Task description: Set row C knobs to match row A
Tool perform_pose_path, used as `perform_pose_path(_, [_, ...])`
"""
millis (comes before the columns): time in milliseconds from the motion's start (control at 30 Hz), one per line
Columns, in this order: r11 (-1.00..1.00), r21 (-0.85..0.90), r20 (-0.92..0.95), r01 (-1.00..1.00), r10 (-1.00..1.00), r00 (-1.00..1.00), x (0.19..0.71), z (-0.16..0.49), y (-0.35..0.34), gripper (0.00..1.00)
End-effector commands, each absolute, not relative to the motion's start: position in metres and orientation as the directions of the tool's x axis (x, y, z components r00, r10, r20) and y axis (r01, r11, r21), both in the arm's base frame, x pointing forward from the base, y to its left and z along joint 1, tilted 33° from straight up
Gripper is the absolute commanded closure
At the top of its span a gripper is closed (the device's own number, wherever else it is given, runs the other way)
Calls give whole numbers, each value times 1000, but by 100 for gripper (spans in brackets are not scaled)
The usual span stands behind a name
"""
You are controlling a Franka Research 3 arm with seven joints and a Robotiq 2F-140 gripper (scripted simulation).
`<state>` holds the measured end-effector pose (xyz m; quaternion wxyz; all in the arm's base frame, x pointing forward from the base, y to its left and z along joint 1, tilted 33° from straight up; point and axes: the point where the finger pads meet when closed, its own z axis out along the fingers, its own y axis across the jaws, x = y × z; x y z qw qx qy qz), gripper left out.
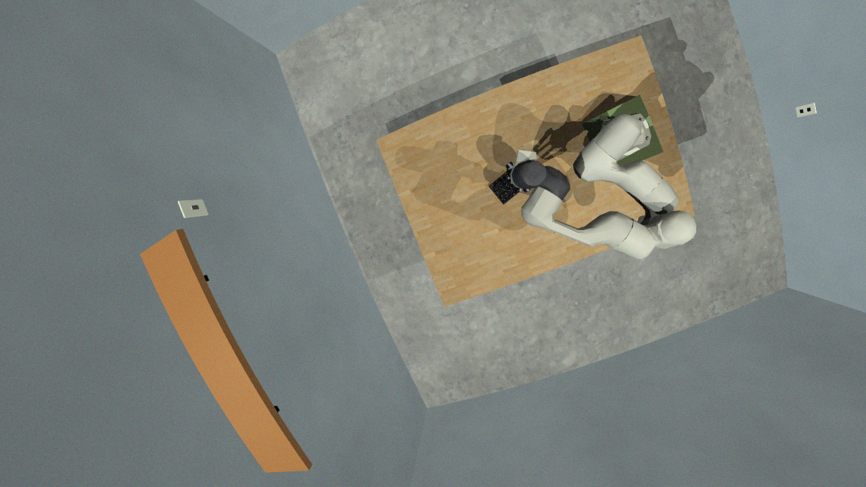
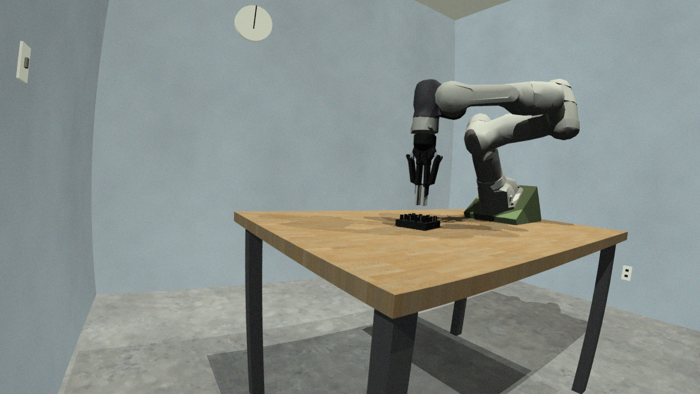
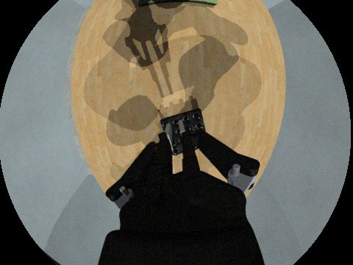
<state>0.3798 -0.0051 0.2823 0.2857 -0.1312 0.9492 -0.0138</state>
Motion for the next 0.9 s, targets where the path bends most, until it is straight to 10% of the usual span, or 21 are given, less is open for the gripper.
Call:
perform_pose_path(0, [966,-98,-534,-239,-253,-806,378,282,-4,88])
perform_pose_path(867, [792,-297,-455,-533,-608,-650,375,287,-3,88])
